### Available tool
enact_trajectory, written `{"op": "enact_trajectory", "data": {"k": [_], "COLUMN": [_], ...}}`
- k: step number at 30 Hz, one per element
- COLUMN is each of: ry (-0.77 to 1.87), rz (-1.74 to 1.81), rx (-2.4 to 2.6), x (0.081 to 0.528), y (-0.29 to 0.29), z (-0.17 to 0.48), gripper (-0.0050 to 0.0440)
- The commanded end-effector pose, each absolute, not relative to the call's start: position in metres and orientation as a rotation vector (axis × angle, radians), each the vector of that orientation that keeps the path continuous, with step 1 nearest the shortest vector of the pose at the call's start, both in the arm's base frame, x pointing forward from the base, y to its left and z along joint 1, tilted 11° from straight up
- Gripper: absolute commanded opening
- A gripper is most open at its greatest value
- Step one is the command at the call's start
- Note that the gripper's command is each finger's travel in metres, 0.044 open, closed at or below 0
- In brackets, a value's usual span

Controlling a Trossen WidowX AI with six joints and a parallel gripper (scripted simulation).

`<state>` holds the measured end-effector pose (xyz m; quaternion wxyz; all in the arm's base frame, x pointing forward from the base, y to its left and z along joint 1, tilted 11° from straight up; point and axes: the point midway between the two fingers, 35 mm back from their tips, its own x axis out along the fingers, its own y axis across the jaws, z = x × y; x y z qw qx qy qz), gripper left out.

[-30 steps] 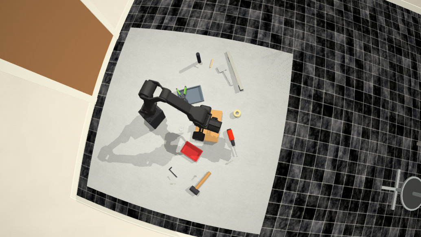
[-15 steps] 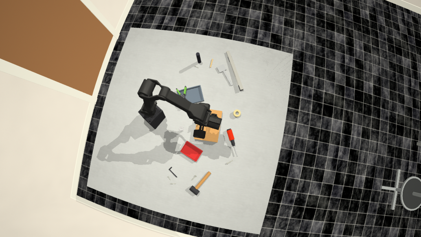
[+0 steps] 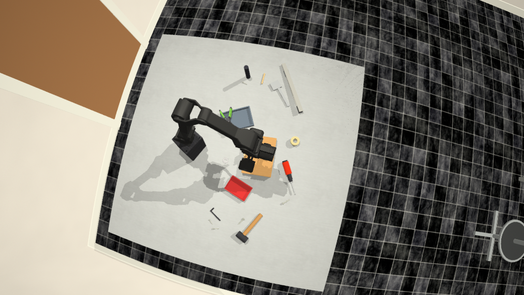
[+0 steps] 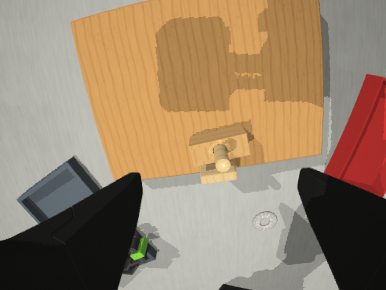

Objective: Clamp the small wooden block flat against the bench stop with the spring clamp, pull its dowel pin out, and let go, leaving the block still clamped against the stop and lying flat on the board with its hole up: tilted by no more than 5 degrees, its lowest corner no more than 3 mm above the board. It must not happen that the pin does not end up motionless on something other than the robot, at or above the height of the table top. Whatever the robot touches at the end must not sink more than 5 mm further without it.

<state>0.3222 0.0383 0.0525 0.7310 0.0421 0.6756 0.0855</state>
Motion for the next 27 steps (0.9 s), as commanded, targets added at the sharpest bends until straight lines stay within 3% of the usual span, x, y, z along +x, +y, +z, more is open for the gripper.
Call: {"op": "enact_trajectory", "data": {"k": [1,27], "ry": [1.499,1.513], "rz": [0.136,-0.106], "rx": [0.145,0.401], "x": [0.3226,0.3258], "y": [0.0384,0.0397], "z": [0.0487,0.0412], "gripper": [0.0290,0.0070]}}
